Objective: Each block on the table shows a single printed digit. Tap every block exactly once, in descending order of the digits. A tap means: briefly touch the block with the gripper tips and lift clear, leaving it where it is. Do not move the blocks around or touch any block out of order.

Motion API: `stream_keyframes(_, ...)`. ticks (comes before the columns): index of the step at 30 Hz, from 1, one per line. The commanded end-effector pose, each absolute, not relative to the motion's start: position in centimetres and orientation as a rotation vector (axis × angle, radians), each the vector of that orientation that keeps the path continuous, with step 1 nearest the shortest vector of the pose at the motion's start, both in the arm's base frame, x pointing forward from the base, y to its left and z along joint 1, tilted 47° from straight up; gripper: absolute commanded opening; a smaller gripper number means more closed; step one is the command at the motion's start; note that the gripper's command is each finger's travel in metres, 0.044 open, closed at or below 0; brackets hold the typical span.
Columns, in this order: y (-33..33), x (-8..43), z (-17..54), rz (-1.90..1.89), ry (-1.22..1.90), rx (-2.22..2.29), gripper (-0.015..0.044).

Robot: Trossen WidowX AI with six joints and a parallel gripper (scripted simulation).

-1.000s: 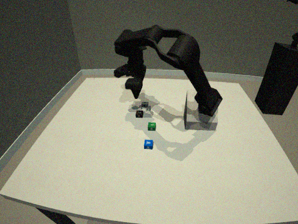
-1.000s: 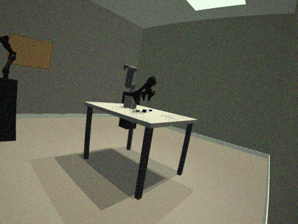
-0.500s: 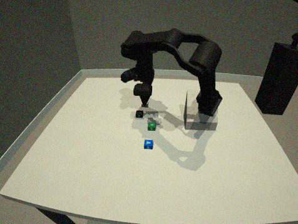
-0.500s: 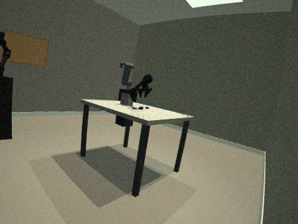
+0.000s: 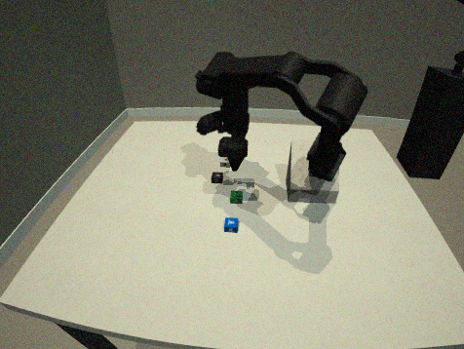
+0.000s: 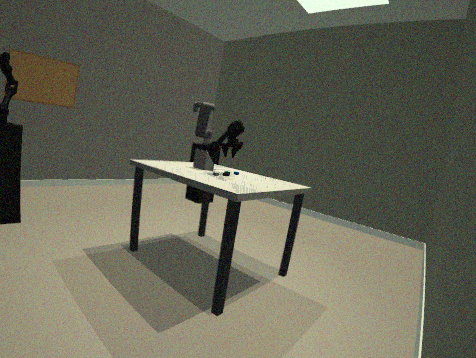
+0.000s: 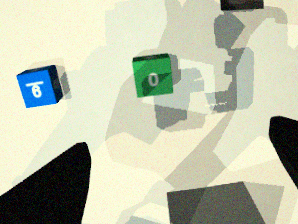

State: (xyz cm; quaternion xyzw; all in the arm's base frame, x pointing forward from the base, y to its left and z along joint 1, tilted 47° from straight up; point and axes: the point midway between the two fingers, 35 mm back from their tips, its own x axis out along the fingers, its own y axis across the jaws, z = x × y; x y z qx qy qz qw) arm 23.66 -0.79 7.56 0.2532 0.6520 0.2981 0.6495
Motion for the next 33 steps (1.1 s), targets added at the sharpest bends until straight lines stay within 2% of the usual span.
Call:
stream_keyframes(1, -0.6, 23.4, 7.6, 0.676, 1.485, 0.587, 0.0400)
stream_keyframes(11, -0.4, 23.5, 7.8, 0.675, 1.485, 0.586, 0.0400)
stream_keyframes(19, 7.2, 23.9, 15.8, 0.678, 1.484, 0.589, 0.0400)
stream_keyframes(33, 7.4, 23.9, 16.0, 0.679, 1.484, 0.590, 0.0400)
